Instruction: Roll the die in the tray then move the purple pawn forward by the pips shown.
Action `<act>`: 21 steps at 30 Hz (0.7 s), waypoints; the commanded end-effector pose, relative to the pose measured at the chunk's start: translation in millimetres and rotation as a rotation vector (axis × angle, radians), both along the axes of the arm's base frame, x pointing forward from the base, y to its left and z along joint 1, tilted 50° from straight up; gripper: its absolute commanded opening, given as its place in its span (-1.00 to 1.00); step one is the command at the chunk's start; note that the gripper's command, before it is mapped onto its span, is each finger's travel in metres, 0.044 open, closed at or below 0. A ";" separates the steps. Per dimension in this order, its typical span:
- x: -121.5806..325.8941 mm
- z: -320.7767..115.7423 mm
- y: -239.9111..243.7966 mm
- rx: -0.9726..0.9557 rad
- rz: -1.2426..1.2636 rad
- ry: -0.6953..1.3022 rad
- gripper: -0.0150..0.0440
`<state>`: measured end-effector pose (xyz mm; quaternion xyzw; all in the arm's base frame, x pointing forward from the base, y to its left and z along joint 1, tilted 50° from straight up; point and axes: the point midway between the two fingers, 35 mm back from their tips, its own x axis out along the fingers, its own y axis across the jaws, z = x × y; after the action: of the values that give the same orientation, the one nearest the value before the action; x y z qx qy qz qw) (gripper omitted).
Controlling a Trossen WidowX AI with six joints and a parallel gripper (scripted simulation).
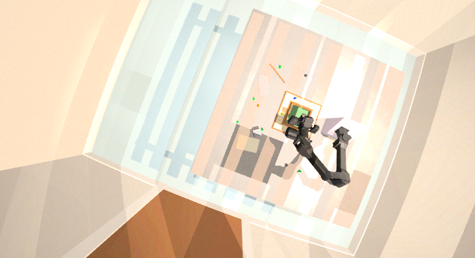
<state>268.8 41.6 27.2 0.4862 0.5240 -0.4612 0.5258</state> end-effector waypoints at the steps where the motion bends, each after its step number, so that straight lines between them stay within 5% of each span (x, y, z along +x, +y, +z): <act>1: -0.2 -0.2 0.0 0.000 0.000 0.000 -0.22; 15: 2.7 25.7 -30.8 -0.007 0.003 0.000 1.00; 21: -4.2 -8.9 -17.0 0.403 0.062 0.137 1.00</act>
<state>269.9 19.7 37.5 0.5020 0.5902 -0.4167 0.4754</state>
